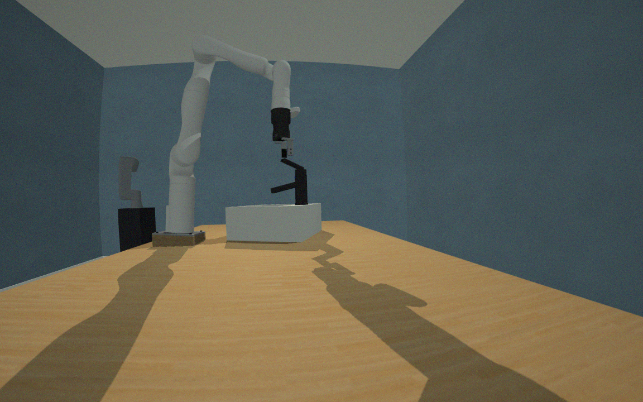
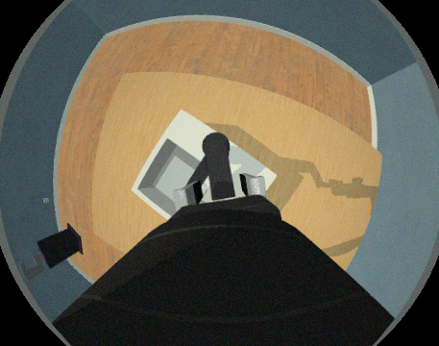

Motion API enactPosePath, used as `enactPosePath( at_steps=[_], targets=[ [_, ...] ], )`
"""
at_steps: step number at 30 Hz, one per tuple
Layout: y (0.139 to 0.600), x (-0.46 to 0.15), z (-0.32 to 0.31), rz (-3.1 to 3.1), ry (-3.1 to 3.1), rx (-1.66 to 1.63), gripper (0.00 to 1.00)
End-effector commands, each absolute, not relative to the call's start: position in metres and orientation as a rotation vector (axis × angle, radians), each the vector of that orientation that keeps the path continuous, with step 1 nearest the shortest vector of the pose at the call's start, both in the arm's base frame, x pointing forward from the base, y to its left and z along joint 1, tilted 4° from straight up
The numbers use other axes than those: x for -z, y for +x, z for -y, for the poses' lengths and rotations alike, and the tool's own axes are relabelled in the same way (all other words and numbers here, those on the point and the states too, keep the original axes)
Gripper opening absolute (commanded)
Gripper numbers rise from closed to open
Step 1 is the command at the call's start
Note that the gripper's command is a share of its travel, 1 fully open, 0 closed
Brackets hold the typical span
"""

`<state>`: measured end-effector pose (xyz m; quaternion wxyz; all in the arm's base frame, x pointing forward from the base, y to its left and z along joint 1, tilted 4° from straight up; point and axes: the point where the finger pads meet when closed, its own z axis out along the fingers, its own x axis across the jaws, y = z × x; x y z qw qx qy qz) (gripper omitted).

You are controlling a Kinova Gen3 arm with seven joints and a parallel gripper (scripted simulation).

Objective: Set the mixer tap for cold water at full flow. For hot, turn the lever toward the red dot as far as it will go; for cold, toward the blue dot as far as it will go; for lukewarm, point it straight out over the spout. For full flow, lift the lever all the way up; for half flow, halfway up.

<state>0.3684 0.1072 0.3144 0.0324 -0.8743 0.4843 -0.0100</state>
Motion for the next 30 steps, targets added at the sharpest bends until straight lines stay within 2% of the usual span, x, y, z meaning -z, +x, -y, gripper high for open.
enactPosePath(
  at_steps=[1, 30],
  targets=[
    [0.369, -0.315, -0.107, -1.490, -2.690, 0.032, 1.00],
    [0.370, -0.291, -0.108, -1.490, -2.690, 0.032, 1.00]
  ],
)
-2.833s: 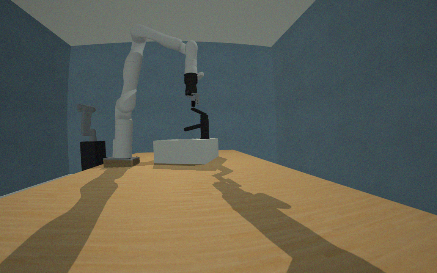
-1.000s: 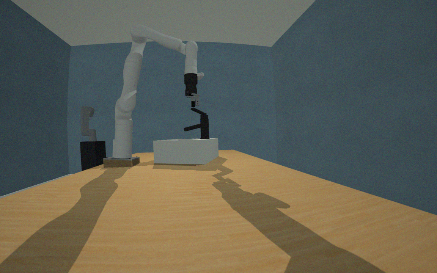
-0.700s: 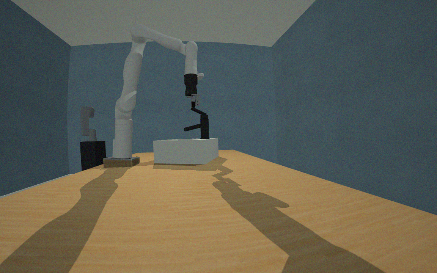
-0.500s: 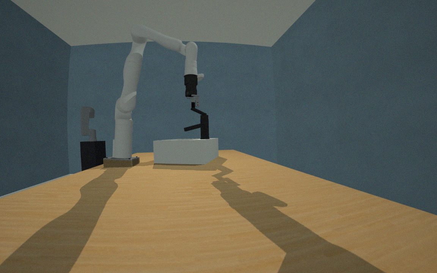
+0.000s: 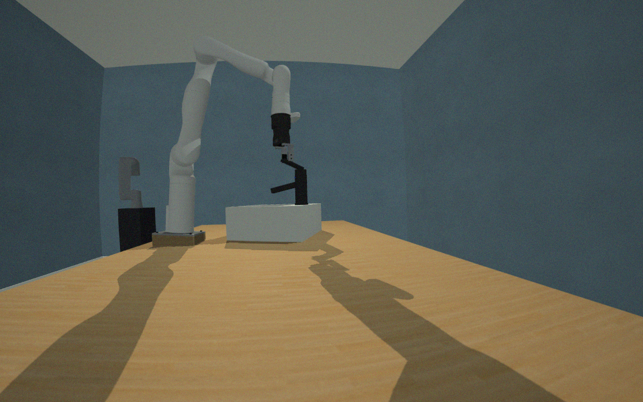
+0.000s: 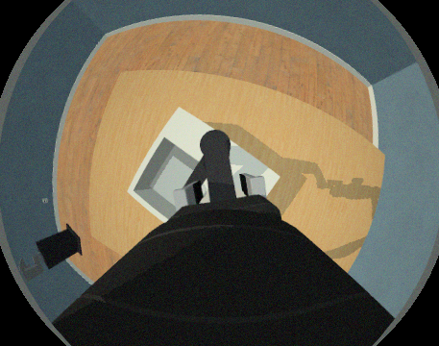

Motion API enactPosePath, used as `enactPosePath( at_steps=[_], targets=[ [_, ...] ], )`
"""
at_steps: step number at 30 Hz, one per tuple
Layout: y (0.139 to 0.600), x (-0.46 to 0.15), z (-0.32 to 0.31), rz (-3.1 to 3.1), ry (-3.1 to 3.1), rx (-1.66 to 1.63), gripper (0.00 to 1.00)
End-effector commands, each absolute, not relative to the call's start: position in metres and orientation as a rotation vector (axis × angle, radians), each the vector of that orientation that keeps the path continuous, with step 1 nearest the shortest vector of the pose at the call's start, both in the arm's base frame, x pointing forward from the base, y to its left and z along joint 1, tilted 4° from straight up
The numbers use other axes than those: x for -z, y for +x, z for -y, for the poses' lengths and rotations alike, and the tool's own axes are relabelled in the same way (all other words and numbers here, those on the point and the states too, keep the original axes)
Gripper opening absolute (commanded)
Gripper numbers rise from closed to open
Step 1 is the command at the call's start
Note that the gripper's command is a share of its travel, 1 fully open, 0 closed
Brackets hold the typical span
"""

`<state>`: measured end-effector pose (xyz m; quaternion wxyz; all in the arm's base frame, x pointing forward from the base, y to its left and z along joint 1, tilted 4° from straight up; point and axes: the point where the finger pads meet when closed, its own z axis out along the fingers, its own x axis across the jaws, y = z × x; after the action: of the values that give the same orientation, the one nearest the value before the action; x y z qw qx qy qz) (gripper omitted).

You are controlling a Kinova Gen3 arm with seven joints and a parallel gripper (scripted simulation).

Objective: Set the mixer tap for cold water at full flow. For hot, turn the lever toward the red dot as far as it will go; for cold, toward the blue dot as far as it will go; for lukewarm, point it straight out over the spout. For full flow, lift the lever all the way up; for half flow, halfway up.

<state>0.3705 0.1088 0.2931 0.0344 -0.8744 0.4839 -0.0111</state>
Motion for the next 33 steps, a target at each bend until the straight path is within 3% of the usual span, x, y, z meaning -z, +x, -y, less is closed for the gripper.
enactPosePath(
  at_steps=[1, 33],
  targets=[
    [0.370, -0.291, -0.108, -1.490, -2.690, 0.032, 1.00],
    [0.371, -0.276, -0.109, -1.490, -2.690, 0.032, 1.00]
  ],
)
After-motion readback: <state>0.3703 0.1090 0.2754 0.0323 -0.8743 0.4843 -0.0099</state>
